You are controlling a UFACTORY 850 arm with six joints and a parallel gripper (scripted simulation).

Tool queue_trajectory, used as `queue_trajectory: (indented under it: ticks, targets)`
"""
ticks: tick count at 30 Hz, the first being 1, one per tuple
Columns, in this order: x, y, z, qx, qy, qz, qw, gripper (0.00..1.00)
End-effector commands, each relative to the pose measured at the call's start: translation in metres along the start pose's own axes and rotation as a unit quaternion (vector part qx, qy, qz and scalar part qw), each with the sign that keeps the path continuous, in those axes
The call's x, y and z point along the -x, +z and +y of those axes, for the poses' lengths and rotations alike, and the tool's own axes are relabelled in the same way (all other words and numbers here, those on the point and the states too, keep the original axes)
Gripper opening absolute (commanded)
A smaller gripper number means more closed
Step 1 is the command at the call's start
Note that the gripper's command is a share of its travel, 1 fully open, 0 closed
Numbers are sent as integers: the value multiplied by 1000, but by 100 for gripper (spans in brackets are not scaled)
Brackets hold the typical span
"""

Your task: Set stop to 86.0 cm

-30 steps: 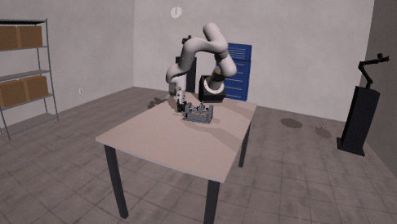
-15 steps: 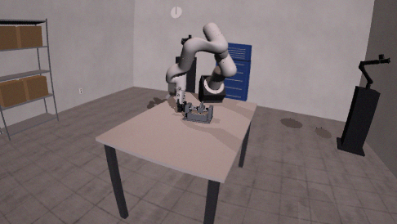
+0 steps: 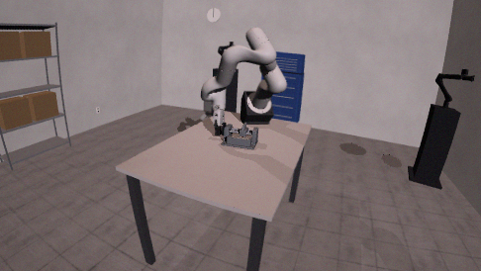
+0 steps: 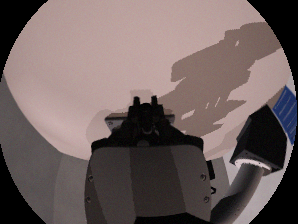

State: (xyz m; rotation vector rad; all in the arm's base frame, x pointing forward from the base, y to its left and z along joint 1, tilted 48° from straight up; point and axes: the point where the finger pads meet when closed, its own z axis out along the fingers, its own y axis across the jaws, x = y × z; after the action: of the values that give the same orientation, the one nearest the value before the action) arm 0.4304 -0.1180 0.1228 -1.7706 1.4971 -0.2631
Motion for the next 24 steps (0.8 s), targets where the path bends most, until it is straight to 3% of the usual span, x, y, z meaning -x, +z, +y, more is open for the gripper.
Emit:
queue_trajectory:
  ticks: [1, 24]
  targets:
    - [0, 0, -1, -1, 0, 0, 1000, 6]
    - [0, 0, -6, -1, 0, 0, 1000, 6]
